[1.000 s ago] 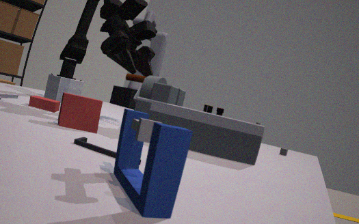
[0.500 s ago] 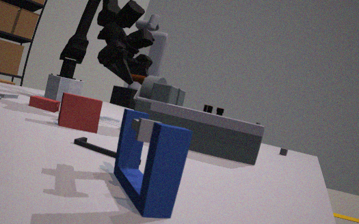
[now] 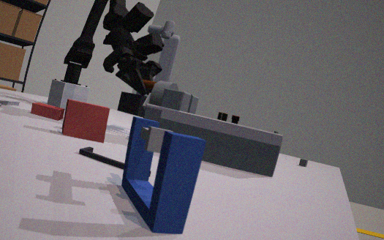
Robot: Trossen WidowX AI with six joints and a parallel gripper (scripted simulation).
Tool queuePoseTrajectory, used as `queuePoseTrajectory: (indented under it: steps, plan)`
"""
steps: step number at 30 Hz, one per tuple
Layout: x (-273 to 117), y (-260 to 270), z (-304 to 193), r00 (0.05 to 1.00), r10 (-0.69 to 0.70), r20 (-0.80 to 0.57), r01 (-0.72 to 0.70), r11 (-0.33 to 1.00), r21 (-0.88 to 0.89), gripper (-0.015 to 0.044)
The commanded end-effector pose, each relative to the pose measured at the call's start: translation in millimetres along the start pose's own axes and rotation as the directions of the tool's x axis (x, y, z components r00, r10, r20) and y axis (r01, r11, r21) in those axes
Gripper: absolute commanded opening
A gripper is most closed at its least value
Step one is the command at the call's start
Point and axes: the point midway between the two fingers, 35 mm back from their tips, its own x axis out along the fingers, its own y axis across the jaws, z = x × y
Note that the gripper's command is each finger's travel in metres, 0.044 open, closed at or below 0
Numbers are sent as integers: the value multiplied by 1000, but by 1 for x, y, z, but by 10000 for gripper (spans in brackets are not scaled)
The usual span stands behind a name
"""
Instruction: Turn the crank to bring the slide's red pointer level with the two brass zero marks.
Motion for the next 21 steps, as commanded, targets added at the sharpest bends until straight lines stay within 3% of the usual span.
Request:
queuePoseTrajectory:
  steps: [1,4,21]
  plan:
    - [0,1,0,1000,5,2,-5,1000,-6,72]
    - [0,1,0,1000,5,2,-5,1000,-6,0]
    - [-2,-4,2,1000,4,2,-4,1000,-7,0]
